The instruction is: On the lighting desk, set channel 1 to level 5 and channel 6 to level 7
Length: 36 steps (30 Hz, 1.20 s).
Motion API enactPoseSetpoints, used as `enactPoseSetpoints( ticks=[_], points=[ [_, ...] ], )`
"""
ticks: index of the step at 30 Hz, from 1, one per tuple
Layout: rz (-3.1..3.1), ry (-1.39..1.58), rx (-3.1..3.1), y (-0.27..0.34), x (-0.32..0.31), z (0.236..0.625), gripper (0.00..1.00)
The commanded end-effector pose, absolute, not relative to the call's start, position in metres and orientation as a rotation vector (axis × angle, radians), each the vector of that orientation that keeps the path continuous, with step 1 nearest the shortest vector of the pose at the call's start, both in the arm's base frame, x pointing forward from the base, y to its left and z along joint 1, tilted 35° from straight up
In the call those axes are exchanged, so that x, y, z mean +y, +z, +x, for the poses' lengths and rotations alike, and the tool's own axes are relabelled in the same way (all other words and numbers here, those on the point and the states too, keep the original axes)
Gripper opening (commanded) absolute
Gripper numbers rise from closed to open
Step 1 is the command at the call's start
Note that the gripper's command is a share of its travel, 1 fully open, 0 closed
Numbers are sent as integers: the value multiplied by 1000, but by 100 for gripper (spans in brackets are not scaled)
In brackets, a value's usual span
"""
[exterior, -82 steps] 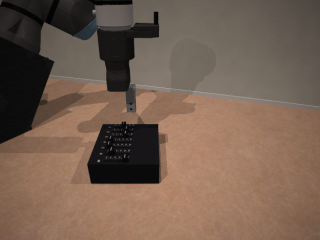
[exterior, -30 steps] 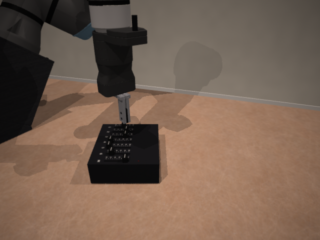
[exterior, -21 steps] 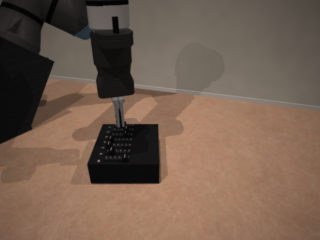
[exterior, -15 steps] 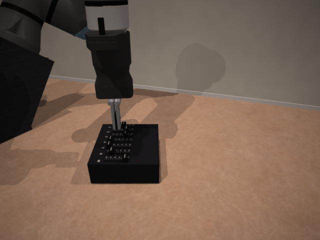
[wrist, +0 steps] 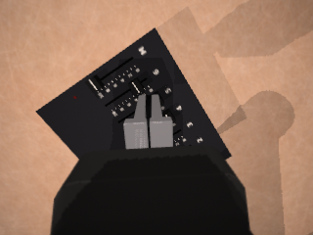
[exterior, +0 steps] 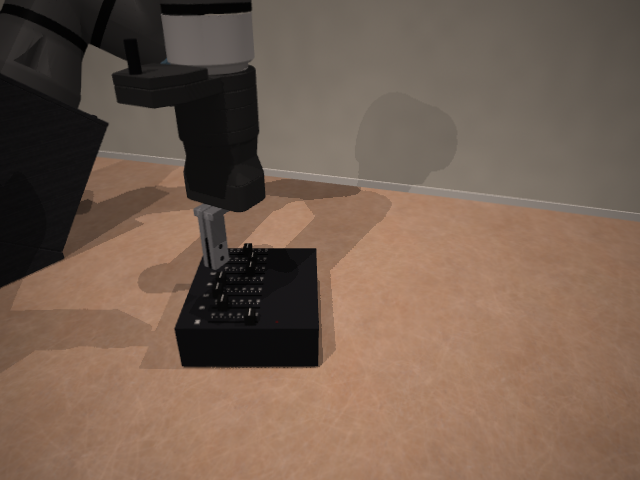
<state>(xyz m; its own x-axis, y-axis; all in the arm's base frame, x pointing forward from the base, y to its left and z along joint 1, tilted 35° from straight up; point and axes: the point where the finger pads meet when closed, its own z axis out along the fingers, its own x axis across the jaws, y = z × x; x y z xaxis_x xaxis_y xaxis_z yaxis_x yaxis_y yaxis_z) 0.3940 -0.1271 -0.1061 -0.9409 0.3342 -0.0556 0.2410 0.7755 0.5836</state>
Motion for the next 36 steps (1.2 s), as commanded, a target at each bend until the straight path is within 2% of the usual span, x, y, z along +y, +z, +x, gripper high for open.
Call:
enactPoseSetpoints(
  ticks=[1, 21, 36],
  points=[
    [809, 912, 2806, -111, -132, 391, 0],
    [1645, 962, 2607, -119, -139, 384, 0],
    [1923, 963, 2484, -121, -140, 383, 0]
  ],
)
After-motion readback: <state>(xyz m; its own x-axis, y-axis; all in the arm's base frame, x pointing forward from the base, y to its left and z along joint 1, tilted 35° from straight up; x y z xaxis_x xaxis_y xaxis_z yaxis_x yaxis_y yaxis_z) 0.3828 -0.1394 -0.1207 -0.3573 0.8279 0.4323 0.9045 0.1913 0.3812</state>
